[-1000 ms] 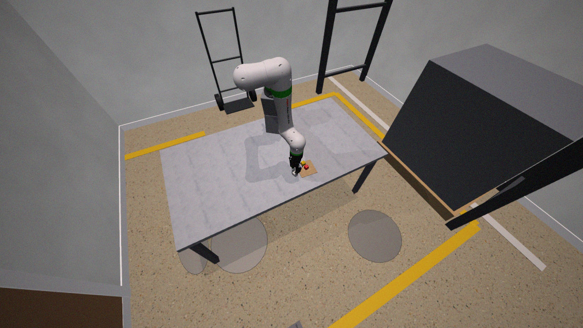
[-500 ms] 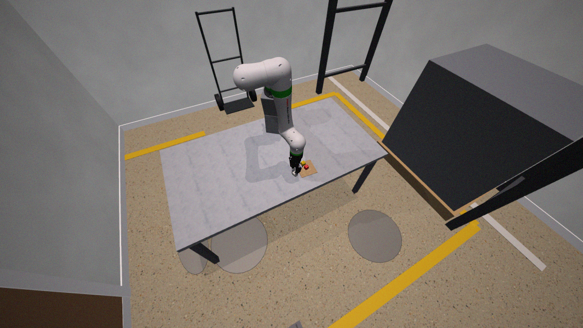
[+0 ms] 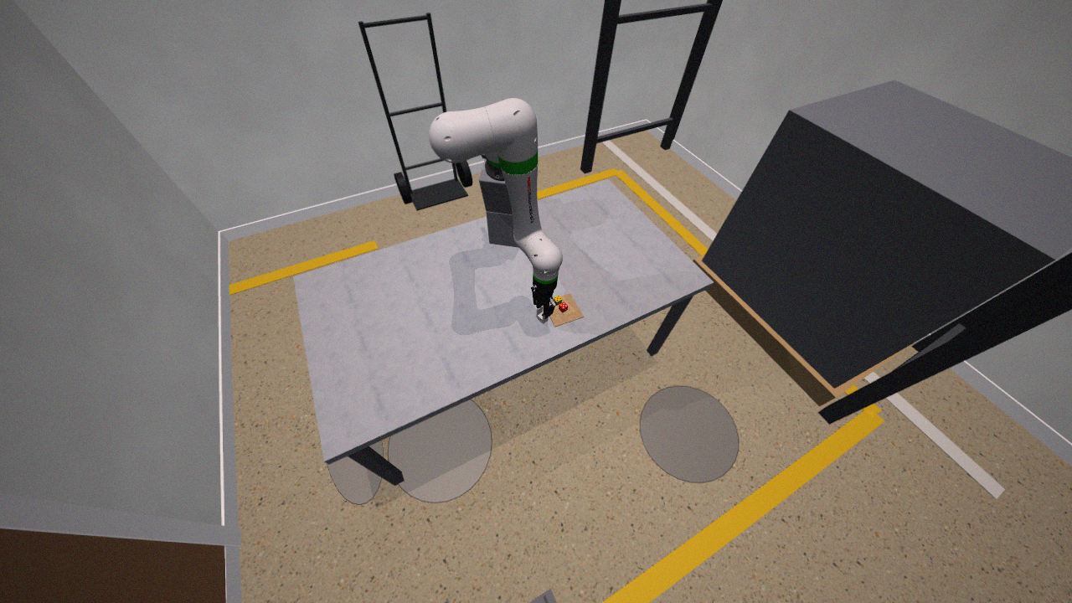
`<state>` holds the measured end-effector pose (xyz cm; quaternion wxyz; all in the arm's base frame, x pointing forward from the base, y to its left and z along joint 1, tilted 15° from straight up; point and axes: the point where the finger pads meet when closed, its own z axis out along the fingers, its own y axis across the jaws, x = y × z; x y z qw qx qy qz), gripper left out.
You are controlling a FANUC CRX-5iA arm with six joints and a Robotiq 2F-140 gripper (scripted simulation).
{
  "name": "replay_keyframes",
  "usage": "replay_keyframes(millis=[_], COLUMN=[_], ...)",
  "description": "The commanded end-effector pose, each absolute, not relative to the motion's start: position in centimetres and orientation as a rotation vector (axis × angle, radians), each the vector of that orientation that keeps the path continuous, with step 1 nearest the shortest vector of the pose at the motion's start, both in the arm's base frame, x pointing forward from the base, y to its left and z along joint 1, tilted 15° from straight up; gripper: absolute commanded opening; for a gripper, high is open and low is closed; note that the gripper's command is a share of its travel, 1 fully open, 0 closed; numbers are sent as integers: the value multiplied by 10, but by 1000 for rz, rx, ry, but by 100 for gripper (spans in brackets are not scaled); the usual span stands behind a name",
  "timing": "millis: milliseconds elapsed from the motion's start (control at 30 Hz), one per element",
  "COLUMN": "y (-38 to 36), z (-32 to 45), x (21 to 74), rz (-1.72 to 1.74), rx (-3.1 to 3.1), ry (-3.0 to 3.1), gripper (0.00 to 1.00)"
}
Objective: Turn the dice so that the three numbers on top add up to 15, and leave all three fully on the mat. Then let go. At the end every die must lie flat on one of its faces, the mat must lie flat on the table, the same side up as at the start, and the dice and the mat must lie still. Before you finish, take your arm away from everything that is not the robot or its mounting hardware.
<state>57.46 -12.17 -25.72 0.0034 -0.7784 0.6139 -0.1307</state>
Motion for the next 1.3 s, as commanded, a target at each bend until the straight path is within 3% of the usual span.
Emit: replay_keyframes(millis=[0, 1267], y=[-120, -108], z=[-248, -174], x=[573, 557], rz=[-406, -406], rx=[-2442, -2442], ry=[1926, 1926], gripper=[16, 16])
